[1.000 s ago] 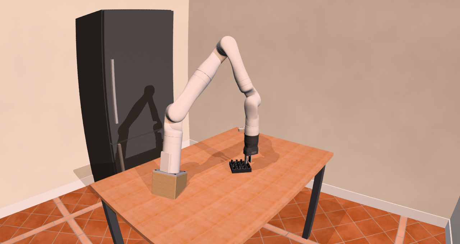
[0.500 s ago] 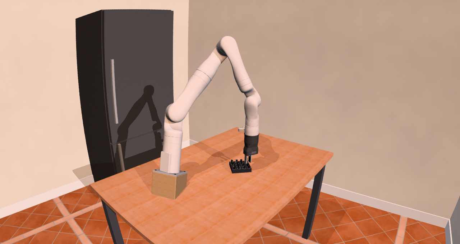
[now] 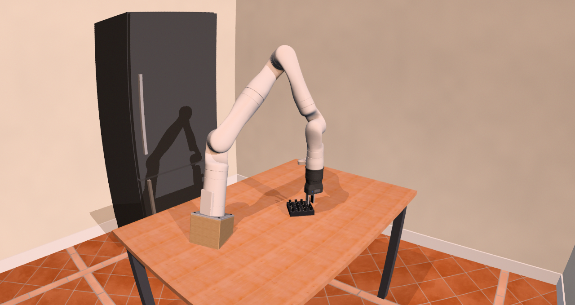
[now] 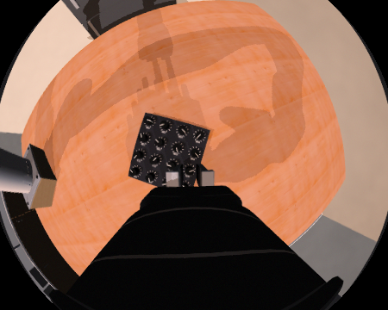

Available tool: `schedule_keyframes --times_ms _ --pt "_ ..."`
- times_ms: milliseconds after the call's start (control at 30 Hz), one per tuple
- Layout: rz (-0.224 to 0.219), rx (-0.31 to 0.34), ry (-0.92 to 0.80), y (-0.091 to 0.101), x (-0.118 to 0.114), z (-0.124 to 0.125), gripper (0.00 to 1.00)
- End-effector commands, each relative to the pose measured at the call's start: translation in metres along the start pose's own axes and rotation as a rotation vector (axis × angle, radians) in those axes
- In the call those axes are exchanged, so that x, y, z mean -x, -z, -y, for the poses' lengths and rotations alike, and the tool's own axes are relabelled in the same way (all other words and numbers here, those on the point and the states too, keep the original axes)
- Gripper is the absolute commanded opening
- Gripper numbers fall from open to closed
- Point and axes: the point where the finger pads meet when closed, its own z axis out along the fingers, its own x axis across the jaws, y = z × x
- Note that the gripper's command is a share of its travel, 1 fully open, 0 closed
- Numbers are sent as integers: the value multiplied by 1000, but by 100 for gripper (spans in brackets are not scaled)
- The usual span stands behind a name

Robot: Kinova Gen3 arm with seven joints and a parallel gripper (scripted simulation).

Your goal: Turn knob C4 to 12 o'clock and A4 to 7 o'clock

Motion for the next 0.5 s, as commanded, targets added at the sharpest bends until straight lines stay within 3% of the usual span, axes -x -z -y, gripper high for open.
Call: schedule_keyframes --times_ms 0,467 --pt "-1 0 0 -1 0 0 46" --pt "-1 0 0 -10 0 0 46"
